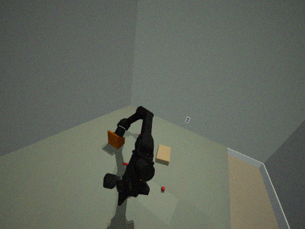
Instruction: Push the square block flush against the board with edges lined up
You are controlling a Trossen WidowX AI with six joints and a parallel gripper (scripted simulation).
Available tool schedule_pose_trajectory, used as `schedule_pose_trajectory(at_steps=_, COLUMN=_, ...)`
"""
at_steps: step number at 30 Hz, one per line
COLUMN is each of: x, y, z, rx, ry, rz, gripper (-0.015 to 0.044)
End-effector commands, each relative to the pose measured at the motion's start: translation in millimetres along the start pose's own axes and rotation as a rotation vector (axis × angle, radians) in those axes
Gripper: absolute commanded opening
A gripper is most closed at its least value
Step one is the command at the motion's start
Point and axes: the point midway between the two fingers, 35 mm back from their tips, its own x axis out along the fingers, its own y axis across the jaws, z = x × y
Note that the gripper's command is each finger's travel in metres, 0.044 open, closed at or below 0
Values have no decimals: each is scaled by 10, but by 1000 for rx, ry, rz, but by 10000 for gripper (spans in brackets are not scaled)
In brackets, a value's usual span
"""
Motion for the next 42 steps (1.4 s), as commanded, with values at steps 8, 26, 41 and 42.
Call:
schedule_pose_trajectory(at_steps=8, x=71, y=-78, z=-425, rx=296, ry=160, rz=57, gripper=0)
schedule_pose_trajectory(at_steps=26, x=83, y=-123, z=-1132, rx=810, ry=460, rz=70, gripper=0)
schedule_pose_trajectory(at_steps=41, x=-30, y=-95, z=-1655, rx=1237, ry=726, rz=2, gripper=0)
schedule_pose_trajectory(at_steps=42, x=-35, y=-93, z=-1671, rx=1252, ry=735, rz=-1, gripper=0)
